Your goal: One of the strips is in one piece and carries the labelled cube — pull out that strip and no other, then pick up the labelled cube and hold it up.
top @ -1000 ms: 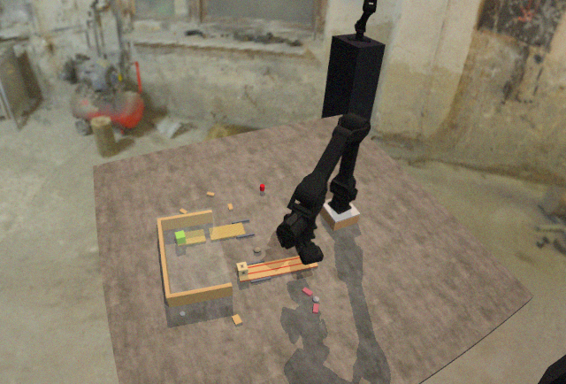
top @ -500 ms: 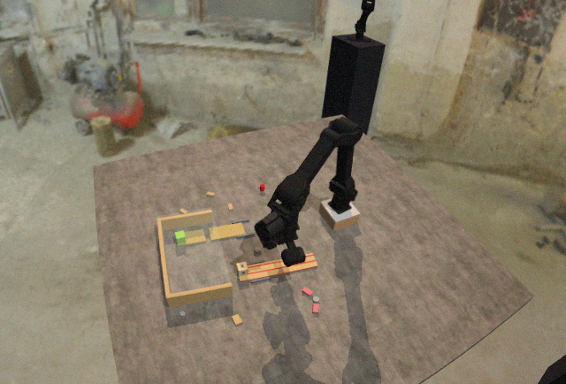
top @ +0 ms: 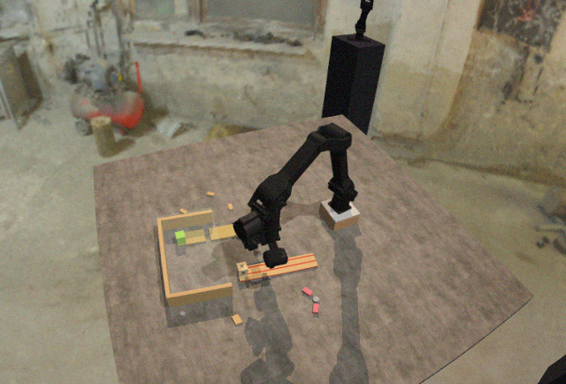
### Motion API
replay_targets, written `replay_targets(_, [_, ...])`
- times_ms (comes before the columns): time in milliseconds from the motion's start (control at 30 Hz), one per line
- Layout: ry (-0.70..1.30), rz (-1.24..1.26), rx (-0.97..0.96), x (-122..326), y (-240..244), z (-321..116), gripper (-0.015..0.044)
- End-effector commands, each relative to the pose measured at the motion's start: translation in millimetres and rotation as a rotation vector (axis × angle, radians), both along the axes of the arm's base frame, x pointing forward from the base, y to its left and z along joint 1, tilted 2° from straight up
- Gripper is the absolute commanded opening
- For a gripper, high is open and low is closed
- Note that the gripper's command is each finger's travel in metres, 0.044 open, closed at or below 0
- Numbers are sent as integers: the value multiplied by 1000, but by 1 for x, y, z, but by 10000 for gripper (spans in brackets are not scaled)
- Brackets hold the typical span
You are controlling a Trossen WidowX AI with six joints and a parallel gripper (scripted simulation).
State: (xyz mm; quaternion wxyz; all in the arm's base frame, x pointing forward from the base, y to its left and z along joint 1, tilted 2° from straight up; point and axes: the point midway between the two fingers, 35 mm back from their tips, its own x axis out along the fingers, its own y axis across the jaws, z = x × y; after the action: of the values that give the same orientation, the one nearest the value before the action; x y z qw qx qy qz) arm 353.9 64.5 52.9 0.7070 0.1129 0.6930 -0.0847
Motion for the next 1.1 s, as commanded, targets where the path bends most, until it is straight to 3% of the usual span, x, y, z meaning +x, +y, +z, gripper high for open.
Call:
replay_targets(0, [-1,4,3,15,-4,2,440])
replay_targets(633, [-6,4,2,76,-21,10,440])
replay_targets(867, [-6,4,2,77,-21,2,256])
replay_targets(1067, [-6,4,2,78,-20,-8,250])
